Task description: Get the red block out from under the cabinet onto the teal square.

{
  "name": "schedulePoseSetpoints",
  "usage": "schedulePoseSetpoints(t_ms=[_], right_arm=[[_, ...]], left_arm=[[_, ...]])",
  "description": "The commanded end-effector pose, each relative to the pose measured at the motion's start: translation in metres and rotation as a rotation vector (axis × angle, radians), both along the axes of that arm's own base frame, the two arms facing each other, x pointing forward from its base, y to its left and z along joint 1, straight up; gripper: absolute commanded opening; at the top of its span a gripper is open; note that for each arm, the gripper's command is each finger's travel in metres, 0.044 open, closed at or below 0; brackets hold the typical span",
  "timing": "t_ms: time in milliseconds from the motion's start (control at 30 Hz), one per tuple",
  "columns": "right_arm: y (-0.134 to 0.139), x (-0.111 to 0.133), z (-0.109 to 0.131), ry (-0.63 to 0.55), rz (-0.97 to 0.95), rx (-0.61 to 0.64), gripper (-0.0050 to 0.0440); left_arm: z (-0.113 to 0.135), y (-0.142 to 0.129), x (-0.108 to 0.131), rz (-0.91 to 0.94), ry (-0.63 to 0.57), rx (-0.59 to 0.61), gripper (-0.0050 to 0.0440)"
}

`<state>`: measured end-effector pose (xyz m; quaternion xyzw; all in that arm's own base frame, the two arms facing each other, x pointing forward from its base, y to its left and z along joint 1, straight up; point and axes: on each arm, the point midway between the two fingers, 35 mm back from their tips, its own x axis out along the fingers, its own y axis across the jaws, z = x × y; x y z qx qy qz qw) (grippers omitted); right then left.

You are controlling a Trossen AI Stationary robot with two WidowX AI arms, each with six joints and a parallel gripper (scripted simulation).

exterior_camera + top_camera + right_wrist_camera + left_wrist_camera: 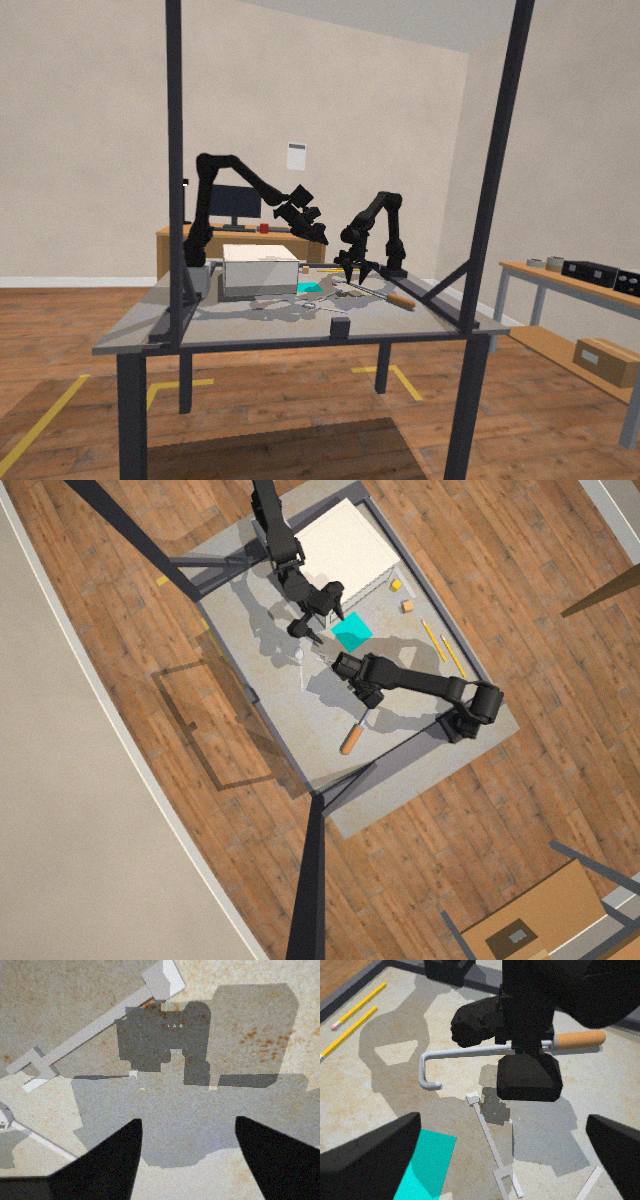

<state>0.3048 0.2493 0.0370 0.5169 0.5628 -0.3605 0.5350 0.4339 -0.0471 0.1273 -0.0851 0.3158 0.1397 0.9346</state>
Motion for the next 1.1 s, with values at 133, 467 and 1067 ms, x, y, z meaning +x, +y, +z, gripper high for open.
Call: schedulePoseSetpoints(t_ms=[133,467,1067], right_arm=[[0.051,-0.056,0.016,0.026,0.109,-0.07,0.0258],[0.09,-0.138,0.009,0.062,0.226,-0.169,0.0258],[0.09,-0.16,-0.044,0.081,0.256,-0.211,0.0215]], left_arm=[[0.026,-0.032,0.043,-0.324,-0.143,0.032,0.044],[0.039,-0.05,0.058,-0.491,-0.231,0.089,0.044],[0.04,-0.051,0.055,-0.49,-0.231,0.087,0.044]])
